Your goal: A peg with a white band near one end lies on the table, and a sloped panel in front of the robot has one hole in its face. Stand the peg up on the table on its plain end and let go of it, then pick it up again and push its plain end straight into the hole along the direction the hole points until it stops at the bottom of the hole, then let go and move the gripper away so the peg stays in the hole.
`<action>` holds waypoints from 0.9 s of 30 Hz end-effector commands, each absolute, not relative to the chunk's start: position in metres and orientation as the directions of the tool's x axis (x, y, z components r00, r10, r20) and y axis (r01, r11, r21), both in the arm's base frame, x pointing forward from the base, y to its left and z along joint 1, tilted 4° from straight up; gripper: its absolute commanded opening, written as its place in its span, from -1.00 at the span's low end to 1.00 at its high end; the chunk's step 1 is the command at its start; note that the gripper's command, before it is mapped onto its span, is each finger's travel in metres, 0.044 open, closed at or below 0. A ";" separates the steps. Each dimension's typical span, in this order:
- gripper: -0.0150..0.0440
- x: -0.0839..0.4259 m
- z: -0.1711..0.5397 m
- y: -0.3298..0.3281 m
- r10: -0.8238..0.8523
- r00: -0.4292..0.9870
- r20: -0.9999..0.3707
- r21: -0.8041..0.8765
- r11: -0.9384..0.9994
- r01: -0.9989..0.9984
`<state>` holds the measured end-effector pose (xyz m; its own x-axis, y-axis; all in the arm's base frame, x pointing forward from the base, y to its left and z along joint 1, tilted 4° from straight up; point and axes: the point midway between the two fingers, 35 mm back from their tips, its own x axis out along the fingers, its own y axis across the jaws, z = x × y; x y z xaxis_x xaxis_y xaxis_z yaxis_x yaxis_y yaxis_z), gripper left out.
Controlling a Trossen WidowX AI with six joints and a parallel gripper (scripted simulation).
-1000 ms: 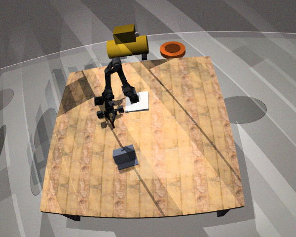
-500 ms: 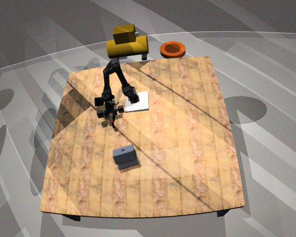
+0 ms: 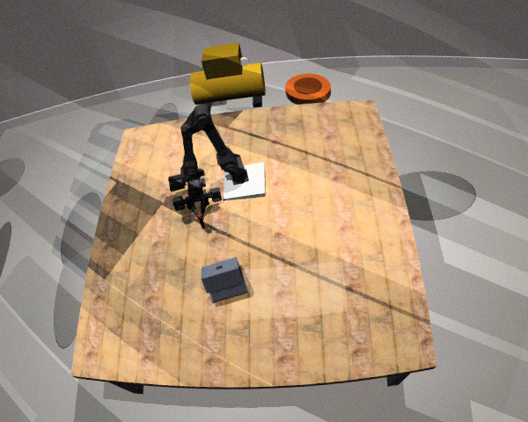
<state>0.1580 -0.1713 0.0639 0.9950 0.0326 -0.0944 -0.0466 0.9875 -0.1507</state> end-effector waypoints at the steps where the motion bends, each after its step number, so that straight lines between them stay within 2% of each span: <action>1: -0.33 0.158 0.062 -0.173 0.033 0.995 -0.094 -0.151 0.987 -0.047; 27: -0.33 0.157 0.060 -0.175 0.036 0.998 -0.048 -0.143 0.989 -0.043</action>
<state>0.1570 -0.1736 0.0622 0.9983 0.0364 -0.0459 -0.0426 0.9890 -0.1419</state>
